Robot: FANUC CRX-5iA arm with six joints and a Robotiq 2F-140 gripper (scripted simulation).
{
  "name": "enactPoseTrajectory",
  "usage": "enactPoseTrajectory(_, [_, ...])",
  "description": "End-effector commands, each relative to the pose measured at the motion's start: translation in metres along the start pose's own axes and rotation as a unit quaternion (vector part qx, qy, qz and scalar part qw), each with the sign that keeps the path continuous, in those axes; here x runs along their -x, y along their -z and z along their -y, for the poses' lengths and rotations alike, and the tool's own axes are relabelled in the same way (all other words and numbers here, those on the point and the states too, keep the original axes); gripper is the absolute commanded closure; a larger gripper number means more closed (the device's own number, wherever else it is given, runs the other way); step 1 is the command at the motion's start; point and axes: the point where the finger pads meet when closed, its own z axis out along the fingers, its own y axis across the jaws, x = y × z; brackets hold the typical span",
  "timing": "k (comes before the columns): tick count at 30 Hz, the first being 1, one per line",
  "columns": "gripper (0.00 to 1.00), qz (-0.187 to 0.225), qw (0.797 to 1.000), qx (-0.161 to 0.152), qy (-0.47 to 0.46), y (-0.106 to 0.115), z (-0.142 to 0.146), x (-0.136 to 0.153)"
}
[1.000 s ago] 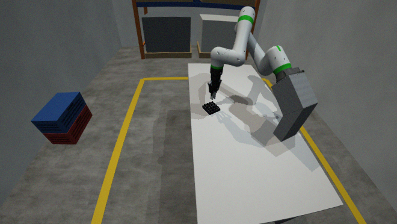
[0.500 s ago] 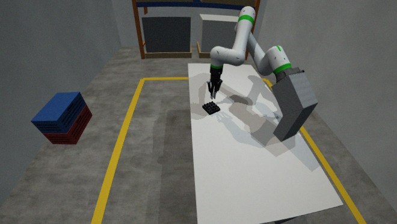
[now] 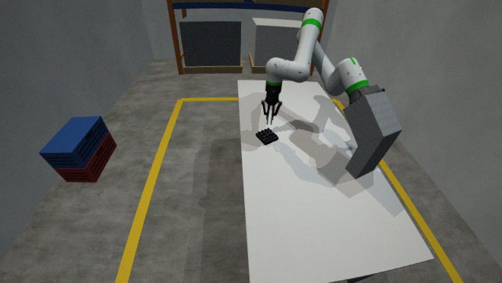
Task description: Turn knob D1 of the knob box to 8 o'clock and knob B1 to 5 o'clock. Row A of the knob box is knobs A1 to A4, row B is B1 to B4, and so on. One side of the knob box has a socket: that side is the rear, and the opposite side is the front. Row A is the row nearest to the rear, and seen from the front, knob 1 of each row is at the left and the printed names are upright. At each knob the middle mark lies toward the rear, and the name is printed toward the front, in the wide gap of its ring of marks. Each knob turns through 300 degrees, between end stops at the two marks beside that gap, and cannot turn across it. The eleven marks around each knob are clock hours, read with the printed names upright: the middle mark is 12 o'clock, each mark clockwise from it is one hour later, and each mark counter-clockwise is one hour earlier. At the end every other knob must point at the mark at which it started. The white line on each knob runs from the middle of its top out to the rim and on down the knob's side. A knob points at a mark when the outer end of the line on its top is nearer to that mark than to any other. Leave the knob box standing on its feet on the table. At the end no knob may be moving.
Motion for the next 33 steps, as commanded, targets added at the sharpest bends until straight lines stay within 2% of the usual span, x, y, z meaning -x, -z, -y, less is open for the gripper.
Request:
enactPoseTrajectory(1, [0.88,0.004,0.997,0.004,-0.078,0.002,0.0,0.0])
enactPoseTrajectory(6, [0.88,0.004,0.993,0.005,-0.121,0.003,0.0,0.0])
enactPoseTrajectory(7, [0.88,0.004,0.986,0.005,-0.164,0.004,0.0,0.0])
enactPoseTrajectory(14, [0.88,0.003,0.966,0.005,-0.258,0.006,0.0,0.0])
enactPoseTrajectory(21, [0.88,0.003,0.935,0.005,-0.355,0.008,0.0,0.0])
enactPoseTrajectory(23, [0.88,0.003,0.935,0.005,-0.355,0.008,0.0,0.0])
enactPoseTrajectory(24, [0.88,0.002,0.919,0.005,-0.394,0.009,0.0,0.0])
enactPoseTrajectory(33, [0.88,0.002,0.862,0.005,-0.507,0.012,0.0,0.0])
